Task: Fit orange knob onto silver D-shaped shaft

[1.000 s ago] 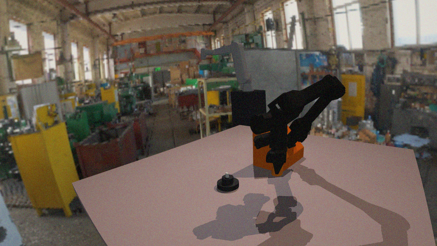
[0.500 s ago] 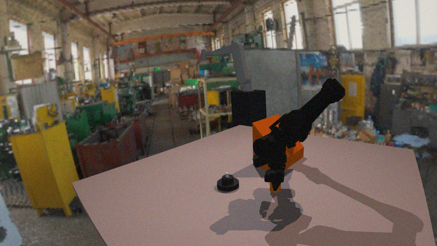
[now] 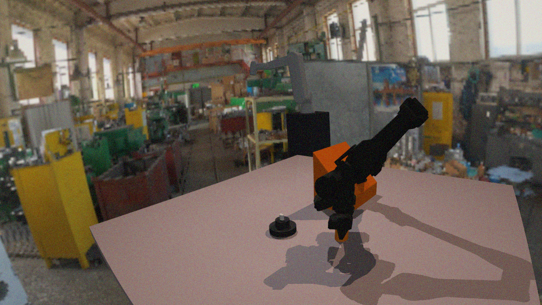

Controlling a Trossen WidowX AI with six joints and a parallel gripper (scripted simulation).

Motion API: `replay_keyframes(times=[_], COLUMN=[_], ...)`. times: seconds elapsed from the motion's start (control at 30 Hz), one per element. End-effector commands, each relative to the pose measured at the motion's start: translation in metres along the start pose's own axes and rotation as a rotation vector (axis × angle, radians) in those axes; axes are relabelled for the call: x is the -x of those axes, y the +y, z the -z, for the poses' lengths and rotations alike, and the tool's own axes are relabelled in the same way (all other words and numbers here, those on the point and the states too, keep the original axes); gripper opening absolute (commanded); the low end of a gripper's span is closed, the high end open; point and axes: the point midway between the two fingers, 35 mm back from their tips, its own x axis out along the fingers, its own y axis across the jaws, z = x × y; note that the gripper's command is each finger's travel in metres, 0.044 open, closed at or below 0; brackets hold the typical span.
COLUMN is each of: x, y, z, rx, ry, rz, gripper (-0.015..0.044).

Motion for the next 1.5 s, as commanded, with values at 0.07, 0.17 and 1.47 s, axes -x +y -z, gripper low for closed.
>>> replay_keyframes(times=[0.07,0.17,1.47], x=[0.0,0.0,0.065], y=[0.0,0.0,0.0], z=[0.0,0.0,-0.002], rx=[0.001,0.001,-0.003], ry=[0.0,0.0,0.001], rz=[0.0,0.0,0.001], gripper=[0.0184,0.024,0.044])
